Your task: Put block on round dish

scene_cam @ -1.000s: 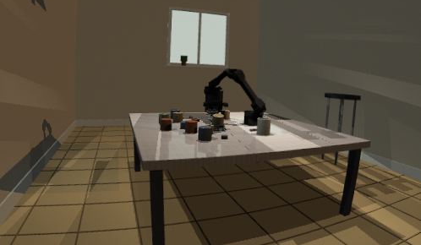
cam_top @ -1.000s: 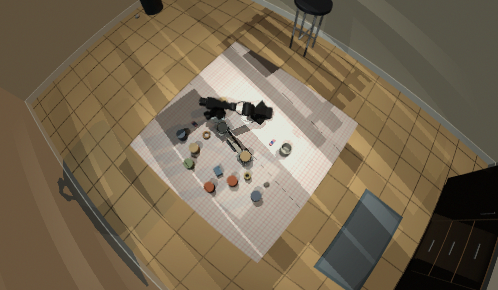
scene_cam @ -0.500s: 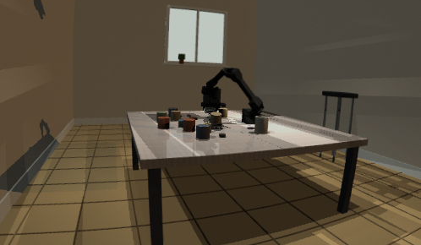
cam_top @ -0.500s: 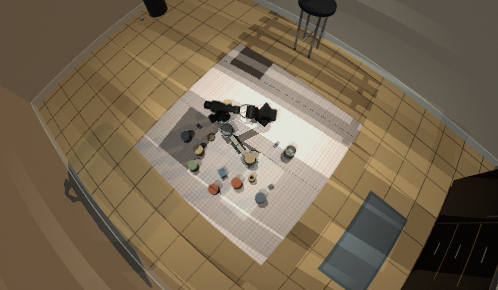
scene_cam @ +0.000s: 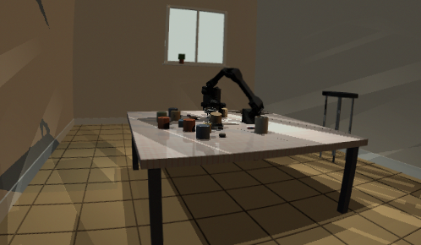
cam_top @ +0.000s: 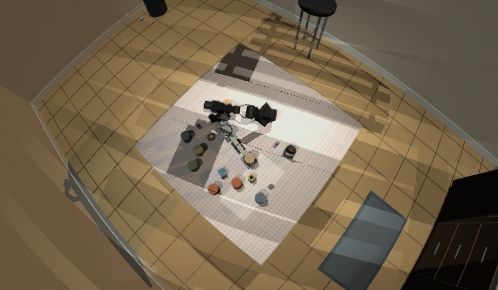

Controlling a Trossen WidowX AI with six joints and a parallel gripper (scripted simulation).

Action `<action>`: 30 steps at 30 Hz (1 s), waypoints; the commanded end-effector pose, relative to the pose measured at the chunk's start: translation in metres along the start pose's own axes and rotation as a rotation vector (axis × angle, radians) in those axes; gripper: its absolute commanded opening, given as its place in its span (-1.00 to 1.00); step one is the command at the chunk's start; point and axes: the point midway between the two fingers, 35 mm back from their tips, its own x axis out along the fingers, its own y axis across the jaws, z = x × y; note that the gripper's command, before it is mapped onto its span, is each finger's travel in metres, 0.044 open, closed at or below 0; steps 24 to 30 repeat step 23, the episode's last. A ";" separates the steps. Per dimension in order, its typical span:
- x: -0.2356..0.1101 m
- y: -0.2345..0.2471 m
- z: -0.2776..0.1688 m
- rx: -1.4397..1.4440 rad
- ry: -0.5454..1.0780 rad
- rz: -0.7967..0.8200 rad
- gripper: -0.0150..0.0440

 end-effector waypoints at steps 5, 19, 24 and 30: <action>-0.056 0.000 0.000 0.002 0.000 -0.003 1.00; -0.102 0.003 0.001 0.007 -0.001 -0.006 1.00; -0.102 0.003 0.001 0.007 -0.001 -0.006 1.00; -0.102 0.003 0.001 0.007 -0.001 -0.006 1.00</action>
